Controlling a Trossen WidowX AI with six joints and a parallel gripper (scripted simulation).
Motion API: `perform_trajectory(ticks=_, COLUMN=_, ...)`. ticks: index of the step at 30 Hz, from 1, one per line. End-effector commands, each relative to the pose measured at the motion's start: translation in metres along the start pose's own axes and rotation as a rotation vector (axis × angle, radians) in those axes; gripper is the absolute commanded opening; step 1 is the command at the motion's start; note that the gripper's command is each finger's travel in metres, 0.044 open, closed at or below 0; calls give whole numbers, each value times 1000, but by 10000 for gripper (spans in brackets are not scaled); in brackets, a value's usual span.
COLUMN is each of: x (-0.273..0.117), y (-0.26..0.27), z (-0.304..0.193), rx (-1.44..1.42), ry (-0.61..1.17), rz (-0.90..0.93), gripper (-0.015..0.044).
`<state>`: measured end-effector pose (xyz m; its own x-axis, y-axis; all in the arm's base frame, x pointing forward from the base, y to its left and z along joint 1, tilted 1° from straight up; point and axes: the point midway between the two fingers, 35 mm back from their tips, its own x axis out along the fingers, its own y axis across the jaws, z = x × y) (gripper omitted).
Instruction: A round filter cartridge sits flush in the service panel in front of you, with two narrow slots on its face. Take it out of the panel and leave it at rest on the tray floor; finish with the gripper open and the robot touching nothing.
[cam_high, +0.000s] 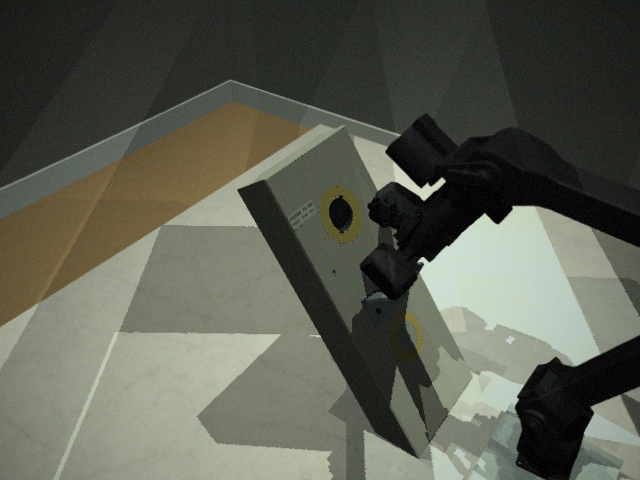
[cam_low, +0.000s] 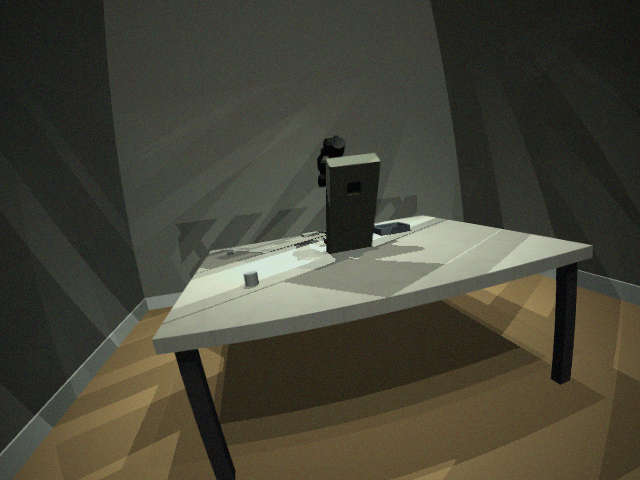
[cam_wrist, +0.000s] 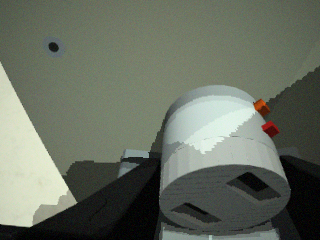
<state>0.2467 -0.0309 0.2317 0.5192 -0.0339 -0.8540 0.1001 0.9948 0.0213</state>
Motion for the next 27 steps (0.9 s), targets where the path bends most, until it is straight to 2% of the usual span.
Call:
perform_trajectory(ticks=1, x=-3, y=0, z=7, rx=0, ry=-1, rz=2, gripper=2)
perform_trajectory(ticks=10, x=-13, y=0, z=23, rx=0, ry=-2, rz=0, gripper=0)
perform_trajectory(ticks=27, x=-80, y=0, z=30, rx=0, ry=1, rz=0, gripper=0)
